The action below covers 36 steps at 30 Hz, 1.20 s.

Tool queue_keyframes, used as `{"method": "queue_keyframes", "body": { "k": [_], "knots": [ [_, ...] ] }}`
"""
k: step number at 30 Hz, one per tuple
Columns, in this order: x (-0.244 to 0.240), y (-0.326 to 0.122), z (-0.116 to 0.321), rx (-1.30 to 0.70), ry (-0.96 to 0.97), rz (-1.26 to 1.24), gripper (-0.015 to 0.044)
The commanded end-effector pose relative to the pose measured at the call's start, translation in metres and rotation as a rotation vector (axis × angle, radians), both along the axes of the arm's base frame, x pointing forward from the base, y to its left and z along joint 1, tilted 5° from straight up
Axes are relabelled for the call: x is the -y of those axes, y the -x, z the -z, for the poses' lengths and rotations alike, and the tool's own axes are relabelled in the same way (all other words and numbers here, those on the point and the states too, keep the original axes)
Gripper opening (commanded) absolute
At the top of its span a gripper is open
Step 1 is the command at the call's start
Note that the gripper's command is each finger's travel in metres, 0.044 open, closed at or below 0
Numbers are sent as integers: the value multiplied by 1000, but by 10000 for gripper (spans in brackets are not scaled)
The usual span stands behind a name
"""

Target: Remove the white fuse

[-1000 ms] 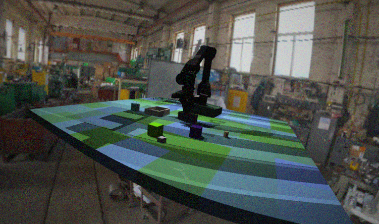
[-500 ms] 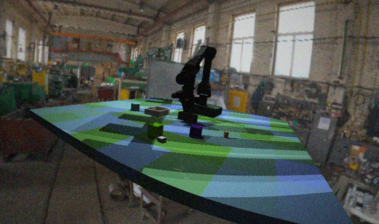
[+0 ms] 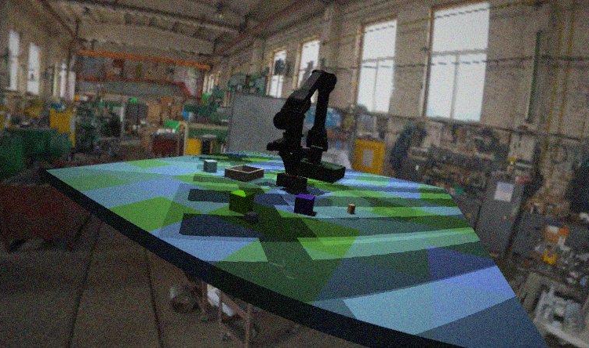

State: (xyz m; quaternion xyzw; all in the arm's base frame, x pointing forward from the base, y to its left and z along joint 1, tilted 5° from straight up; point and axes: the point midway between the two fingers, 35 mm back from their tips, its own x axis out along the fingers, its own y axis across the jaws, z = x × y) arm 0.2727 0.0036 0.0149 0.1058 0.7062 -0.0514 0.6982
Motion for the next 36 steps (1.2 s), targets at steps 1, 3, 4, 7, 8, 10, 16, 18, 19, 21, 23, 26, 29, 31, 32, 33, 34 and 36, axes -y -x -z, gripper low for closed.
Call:
{"method": "queue_keyframes", "body": {
  "k": [1,3,4,7,8,10,16,18,19,21,23,26,29,31,32,33,34,36],
  "knots": [
    [0,-1,-4,7,1,-2,0],
    [0,-1,-5,7,1,-2,0],
    [0,-1,-5,7,1,-2,0],
    [1,-1,-7,7,1,-2,0],
    [1,-1,-7,7,1,-2,0],
    [1,-1,-8,7,1,-2,0],
    [1,-1,-11,7,2,-2,0],
    [1,-1,-12,7,2,-2,0],
    [1,-1,-13,7,2,-2,0],
    [1,-1,-14,7,2,-2,0],
    [1,-1,-15,7,2,-2,0],
    [1,-1,-16,7,2,-2,0],
    [1,-1,-18,7,2,-2,0],
    [1,-1,-19,7,2,-2,0],
    [2,-1,-19,7,2,-2,0],
    [2,-1,-20,7,2,-2,0],
    [2,-1,-20,7,2,-2,0],
    [2,-1,-21,7,3,-2,0]
  ]
}}
